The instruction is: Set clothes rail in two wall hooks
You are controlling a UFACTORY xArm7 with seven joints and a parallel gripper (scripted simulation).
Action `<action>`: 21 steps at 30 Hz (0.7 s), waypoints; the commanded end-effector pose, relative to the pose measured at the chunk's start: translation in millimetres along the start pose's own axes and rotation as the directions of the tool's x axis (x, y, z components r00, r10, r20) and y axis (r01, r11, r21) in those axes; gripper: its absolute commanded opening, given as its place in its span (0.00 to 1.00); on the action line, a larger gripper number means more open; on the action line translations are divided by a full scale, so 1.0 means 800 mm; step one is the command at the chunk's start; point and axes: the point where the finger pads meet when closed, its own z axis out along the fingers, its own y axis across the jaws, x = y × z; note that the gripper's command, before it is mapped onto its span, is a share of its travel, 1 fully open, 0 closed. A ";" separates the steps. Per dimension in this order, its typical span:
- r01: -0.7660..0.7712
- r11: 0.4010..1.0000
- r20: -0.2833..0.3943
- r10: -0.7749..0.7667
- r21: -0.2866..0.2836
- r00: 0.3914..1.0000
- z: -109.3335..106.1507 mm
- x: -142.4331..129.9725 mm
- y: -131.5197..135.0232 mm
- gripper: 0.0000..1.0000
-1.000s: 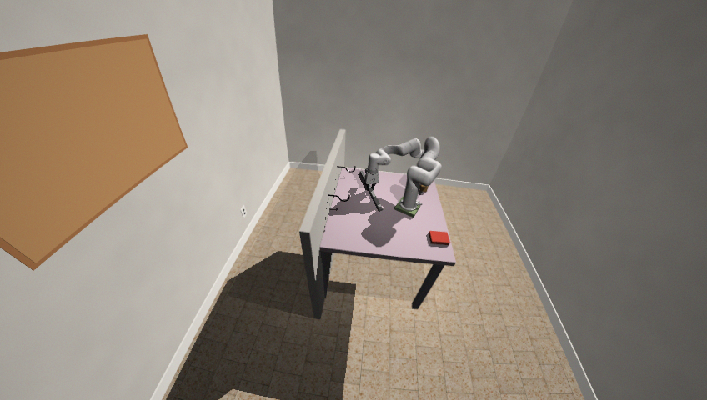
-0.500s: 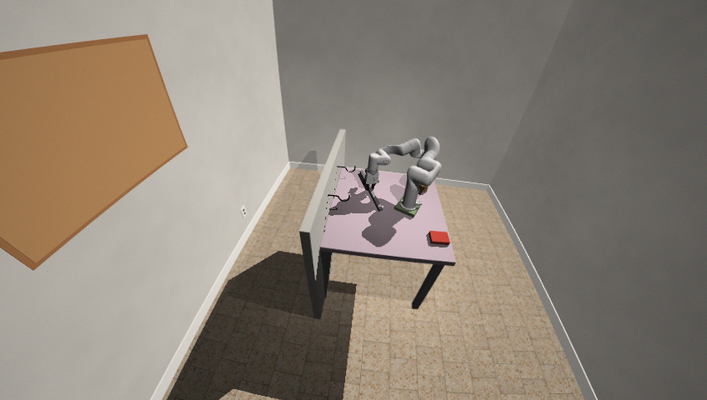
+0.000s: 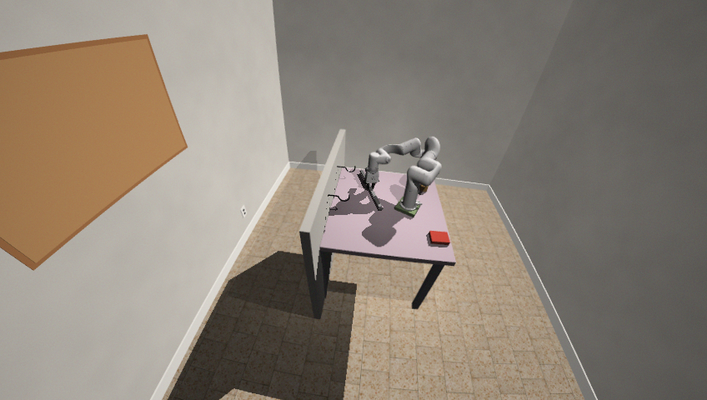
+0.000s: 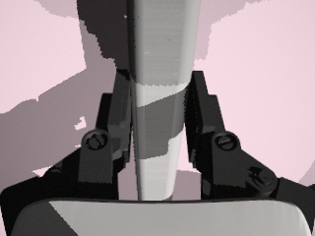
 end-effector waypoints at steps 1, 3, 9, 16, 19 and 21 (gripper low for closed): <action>0.000 1.000 -0.002 0.000 0.002 1.000 -0.005 0.001 -0.001 0.00; 0.000 1.000 -0.002 0.000 0.002 1.000 -0.006 0.001 -0.001 0.00; 0.000 1.000 -0.002 0.000 0.002 1.000 -0.011 0.001 -0.001 0.00; 0.000 1.000 -0.002 0.000 0.002 1.000 -0.015 0.001 -0.001 0.00; 0.000 1.000 -0.002 0.000 0.002 1.000 -0.018 0.001 -0.001 0.00; 0.000 1.000 -0.003 0.000 0.002 1.000 -0.020 0.001 -0.001 0.00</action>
